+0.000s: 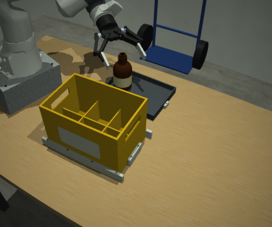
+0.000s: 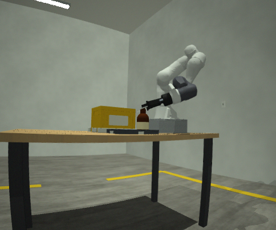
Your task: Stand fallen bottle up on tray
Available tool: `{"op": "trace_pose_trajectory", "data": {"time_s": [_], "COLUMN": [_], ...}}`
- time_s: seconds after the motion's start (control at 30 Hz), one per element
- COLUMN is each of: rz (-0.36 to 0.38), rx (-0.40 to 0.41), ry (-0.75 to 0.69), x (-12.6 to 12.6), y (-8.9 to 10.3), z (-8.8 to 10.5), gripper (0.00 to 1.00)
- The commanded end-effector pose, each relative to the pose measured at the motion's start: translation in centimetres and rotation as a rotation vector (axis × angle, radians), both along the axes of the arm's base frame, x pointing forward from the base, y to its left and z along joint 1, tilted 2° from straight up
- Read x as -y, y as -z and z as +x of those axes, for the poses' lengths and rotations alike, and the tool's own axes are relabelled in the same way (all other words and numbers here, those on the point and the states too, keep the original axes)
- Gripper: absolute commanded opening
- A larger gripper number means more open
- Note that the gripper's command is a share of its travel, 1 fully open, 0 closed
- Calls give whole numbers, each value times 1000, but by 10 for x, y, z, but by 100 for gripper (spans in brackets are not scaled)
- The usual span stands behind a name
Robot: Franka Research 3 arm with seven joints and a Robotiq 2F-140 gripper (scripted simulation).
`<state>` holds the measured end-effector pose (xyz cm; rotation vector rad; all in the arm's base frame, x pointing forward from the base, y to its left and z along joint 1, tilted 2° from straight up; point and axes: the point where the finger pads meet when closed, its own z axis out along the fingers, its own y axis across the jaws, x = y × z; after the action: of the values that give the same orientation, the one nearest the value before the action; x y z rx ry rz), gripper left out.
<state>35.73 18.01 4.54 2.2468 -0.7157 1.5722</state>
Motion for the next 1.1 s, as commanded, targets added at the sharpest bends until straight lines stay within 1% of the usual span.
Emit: {"op": "trace_pose_trajectory", "data": {"time_s": [0.0,0.2,0.53,0.6,1.07], "rz": [2,2,2,2,2], "rx": [3,3,3,3,3], "ry": [4,4,4,4,4], "x": [1,1,1,1,2], "y": [-2,-6,-25,-25,-60], "z": [0,0,0,0,0], "gripper": [100,100,100,100,100]}}
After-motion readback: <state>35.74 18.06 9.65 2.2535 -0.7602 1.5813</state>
